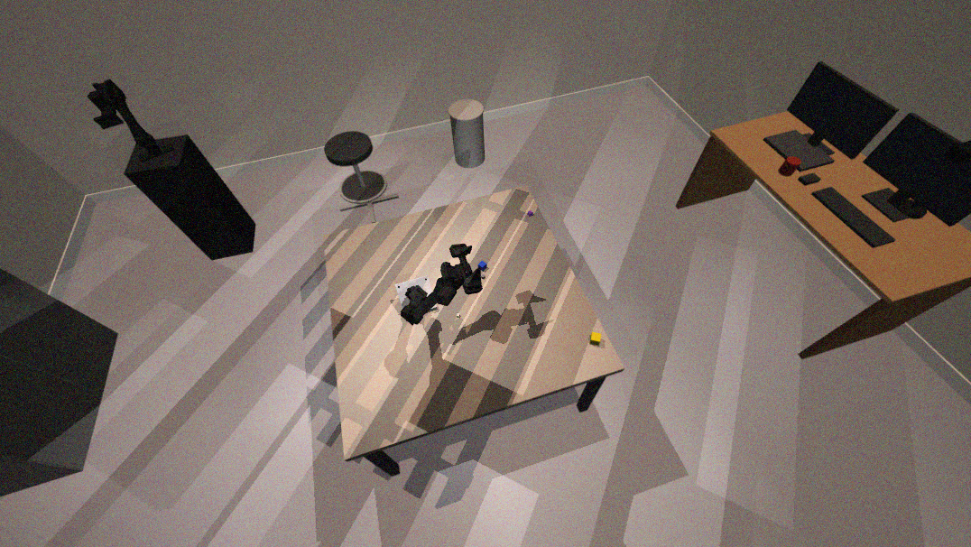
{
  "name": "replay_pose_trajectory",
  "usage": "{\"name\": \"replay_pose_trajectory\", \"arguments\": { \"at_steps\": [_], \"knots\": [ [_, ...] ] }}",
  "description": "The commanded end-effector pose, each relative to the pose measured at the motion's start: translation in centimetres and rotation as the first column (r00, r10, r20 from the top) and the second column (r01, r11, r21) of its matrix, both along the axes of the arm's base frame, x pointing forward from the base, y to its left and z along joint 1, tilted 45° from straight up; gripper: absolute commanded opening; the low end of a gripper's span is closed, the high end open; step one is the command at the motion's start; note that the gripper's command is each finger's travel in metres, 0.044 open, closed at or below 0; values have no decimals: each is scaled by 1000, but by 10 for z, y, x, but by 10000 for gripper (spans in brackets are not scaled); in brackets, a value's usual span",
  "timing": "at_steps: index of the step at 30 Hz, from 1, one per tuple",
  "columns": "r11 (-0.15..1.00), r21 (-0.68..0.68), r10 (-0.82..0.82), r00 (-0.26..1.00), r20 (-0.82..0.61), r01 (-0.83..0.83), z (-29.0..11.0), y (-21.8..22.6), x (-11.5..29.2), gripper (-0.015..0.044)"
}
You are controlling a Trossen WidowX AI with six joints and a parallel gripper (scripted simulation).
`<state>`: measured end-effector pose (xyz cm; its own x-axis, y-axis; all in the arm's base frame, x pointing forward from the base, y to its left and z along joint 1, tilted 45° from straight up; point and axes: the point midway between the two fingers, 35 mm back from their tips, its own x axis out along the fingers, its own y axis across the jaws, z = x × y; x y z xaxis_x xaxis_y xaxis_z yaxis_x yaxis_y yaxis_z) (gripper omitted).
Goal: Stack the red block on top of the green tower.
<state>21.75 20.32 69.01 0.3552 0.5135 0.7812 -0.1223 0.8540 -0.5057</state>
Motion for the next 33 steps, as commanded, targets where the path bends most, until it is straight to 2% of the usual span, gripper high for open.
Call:
{"name": "replay_pose_trajectory", "arguments": {
  "at_steps": [1, 3, 5, 10, 18, 25, 33],
  "knots": [
    [1000, -3, 3, 1000, -13, -3, -2, 1, 2, 426],
    [999, -28, 23, 993, -117, -26, -20, 9, 21, 440],
    [997, -70, 18, 961, -274, -39, -57, 31, 57, 440],
    [993, -111, -3, 907, -420, -48, -98, 50, 90, 440],
    [966, -246, -128, 694, -708, -73, -214, 83, 140, 440],
    [924, -370, -282, 484, -828, -95, -316, 99, 165, 440],
    [853, -505, -479, 185, -858, -130, -438, 95, 173, 440]
  ]
}}
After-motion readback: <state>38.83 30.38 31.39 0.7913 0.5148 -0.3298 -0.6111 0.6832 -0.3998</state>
